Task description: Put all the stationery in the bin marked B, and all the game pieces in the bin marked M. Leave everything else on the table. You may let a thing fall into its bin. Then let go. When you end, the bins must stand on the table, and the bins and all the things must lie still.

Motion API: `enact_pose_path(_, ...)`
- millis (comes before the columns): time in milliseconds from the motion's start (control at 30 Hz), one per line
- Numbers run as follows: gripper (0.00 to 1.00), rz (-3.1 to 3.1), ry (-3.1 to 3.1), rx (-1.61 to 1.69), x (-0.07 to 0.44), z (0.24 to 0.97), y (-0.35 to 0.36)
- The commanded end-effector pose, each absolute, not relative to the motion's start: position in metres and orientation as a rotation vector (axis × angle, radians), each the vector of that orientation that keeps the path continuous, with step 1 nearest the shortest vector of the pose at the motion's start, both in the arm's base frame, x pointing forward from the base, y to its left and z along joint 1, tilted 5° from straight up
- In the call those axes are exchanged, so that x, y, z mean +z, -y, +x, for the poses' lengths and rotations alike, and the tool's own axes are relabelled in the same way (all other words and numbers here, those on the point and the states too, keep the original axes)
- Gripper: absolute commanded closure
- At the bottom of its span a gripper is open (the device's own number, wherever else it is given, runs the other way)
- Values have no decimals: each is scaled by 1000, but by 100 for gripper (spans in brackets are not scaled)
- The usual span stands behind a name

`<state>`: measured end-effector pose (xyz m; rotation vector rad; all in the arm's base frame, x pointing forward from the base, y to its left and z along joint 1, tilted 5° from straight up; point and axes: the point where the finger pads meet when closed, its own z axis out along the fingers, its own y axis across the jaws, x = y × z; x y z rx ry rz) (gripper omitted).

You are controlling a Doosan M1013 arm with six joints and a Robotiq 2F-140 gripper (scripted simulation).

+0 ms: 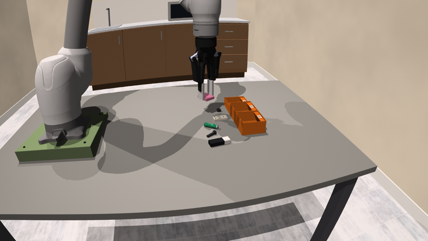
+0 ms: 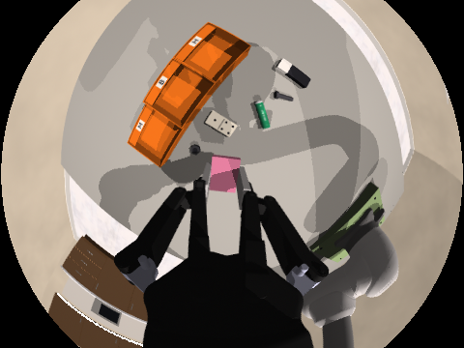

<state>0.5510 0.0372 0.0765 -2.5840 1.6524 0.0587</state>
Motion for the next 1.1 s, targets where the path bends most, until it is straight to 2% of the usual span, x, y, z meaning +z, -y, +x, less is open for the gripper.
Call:
enact_pose_path(0, 79, -2584, -1652, 59, 76, 570, -27)
enact_pose_path(300, 79, -2584, -1652, 59, 75, 598, -11)
enact_pose_path(800, 79, -2907, -978, 22, 73, 666, 26)
enact_pose_path(1067, 79, -3008, -626, 4, 73, 668, 27)
